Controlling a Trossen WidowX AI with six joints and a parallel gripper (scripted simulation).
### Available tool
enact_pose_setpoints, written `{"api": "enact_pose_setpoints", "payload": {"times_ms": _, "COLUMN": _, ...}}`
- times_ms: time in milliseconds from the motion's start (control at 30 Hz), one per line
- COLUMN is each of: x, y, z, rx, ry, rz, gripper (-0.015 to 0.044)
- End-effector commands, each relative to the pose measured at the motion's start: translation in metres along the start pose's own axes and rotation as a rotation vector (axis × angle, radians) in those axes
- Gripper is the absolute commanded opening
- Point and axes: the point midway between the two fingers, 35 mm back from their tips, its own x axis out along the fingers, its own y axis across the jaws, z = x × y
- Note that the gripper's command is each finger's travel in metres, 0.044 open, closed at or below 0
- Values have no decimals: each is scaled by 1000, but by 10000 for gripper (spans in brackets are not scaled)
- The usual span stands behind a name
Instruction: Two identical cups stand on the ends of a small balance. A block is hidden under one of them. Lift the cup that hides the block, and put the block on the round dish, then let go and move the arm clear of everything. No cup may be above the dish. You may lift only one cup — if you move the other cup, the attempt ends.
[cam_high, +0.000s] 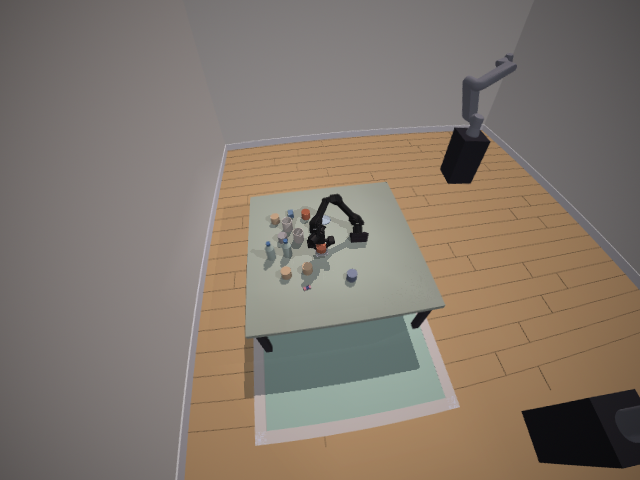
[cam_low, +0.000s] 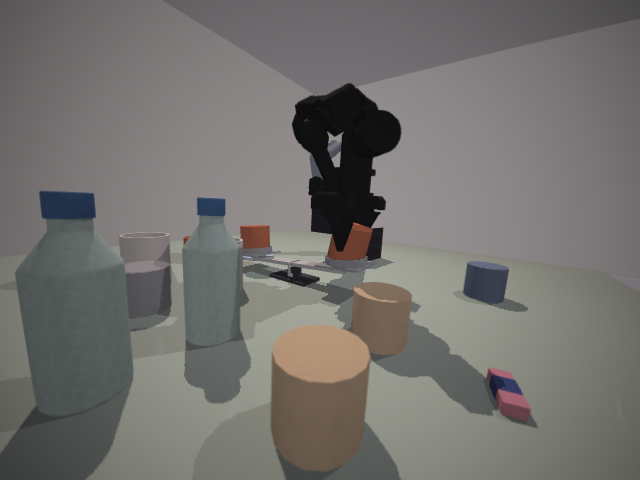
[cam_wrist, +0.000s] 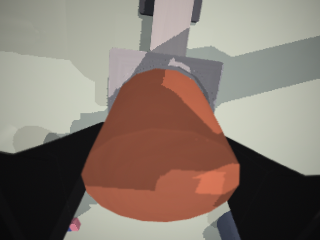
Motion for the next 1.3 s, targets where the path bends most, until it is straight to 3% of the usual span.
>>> {"api": "enact_pose_setpoints", "payload": {"times_ms": 0, "x": -11, "y": 4, "z": -5, "rx": 11, "ry": 23, "rz": 15, "gripper": 0}}
{"api": "enact_pose_setpoints", "payload": {"times_ms": 1267, "x": -60, "y": 1, "z": -4, "rx": 11, "ry": 23, "rz": 14, "gripper": 0}}
